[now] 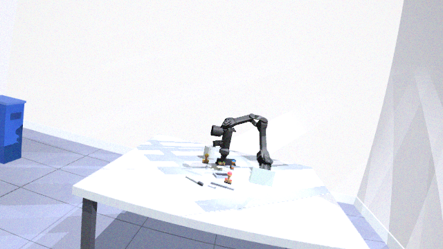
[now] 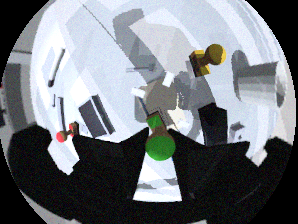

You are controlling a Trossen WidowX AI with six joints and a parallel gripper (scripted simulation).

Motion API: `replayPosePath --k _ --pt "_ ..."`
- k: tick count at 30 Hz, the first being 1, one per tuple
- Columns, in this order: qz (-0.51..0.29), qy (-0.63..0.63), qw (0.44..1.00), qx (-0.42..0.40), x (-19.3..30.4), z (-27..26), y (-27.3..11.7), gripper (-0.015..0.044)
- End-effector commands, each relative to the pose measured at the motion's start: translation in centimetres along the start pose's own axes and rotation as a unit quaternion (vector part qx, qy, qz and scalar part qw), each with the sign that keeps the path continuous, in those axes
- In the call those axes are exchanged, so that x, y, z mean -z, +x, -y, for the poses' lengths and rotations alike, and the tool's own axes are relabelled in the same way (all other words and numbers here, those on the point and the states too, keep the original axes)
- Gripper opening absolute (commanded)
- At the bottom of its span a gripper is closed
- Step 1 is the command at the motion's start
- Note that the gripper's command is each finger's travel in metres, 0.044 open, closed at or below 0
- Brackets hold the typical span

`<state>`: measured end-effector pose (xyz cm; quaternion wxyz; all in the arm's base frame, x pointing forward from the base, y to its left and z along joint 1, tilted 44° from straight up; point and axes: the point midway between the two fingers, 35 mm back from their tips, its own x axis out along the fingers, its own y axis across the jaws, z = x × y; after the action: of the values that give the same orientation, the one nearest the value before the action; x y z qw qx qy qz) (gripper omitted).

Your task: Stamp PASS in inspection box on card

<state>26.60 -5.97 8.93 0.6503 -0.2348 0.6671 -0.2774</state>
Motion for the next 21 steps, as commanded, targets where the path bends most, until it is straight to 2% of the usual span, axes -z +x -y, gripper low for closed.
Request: replayPosePath --k 1,21 --pt "0.001 -0.002 1.0 0.002 0.0 0.1 0.3 0.0" --pt "0.001 -0.002 1.0 0.003 0.2 0.2 1.6 0.0"
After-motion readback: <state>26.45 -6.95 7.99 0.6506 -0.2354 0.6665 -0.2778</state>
